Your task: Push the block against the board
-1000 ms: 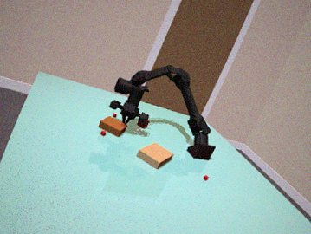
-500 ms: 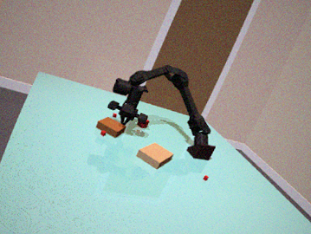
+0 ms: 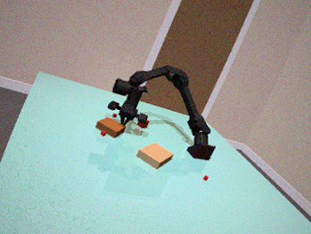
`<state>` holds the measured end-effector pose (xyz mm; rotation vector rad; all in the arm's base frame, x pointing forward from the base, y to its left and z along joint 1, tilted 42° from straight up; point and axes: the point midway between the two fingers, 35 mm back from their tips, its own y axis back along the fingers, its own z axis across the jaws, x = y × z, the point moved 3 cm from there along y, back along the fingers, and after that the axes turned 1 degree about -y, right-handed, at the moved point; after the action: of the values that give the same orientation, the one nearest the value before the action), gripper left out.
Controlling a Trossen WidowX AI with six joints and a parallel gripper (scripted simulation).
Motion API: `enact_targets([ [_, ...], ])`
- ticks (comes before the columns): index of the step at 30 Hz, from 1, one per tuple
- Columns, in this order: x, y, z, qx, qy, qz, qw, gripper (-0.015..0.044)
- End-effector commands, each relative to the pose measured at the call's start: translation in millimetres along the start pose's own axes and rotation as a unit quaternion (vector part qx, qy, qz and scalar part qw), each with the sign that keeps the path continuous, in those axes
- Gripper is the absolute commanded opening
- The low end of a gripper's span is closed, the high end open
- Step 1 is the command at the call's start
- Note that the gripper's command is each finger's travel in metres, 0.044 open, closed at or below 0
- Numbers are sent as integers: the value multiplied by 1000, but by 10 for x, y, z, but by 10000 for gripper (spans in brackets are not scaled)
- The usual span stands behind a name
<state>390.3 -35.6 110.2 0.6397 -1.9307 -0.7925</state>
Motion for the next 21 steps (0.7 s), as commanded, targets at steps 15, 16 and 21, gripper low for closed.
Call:
enact_targets([
  [15,288,10,-5,1,1,-2,1000,0],
  [16,305,9,-5,1,1,-2,1000,0],
  [21,290,278,-16,1,1,-1,1000,0],
])
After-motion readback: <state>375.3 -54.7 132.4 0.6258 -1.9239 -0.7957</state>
